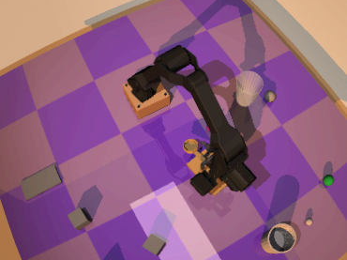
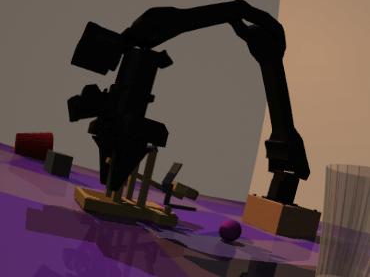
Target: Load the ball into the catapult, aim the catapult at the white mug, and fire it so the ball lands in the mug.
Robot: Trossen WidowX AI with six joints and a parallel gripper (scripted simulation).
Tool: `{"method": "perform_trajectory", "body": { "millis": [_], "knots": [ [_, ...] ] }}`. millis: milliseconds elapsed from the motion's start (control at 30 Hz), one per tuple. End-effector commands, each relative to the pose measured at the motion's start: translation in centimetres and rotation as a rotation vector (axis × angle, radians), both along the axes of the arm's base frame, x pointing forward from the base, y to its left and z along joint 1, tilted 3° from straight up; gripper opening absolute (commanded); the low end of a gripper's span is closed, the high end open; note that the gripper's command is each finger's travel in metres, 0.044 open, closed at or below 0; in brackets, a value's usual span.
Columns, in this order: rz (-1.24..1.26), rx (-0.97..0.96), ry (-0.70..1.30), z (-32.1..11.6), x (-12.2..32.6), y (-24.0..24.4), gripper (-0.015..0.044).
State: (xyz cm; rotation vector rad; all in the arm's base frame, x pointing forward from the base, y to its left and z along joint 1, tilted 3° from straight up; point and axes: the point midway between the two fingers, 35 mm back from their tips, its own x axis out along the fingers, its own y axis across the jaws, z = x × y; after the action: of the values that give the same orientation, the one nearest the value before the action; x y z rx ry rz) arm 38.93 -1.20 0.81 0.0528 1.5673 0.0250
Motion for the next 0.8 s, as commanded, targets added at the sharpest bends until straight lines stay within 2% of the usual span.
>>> {"method": "perform_trajectory", "body": {
  "millis": [0,167,233,400,767],
  "knots": [
    [0.0,0.0,-0.001,0.1,0.0,0.0,0.0263],
    [0.0,0.0,-0.001,0.3,0.1,0.0,0.0394],
    [0.0,0.0,-0.001,2.4,0.3,-0.1,0.044],
    [0.0,0.0,-0.002,9.8,0.0,-0.5,0.044],
    [-0.008,0.0,-0.003,9.4,-0.2,-0.5,0.044]
  ]
}}
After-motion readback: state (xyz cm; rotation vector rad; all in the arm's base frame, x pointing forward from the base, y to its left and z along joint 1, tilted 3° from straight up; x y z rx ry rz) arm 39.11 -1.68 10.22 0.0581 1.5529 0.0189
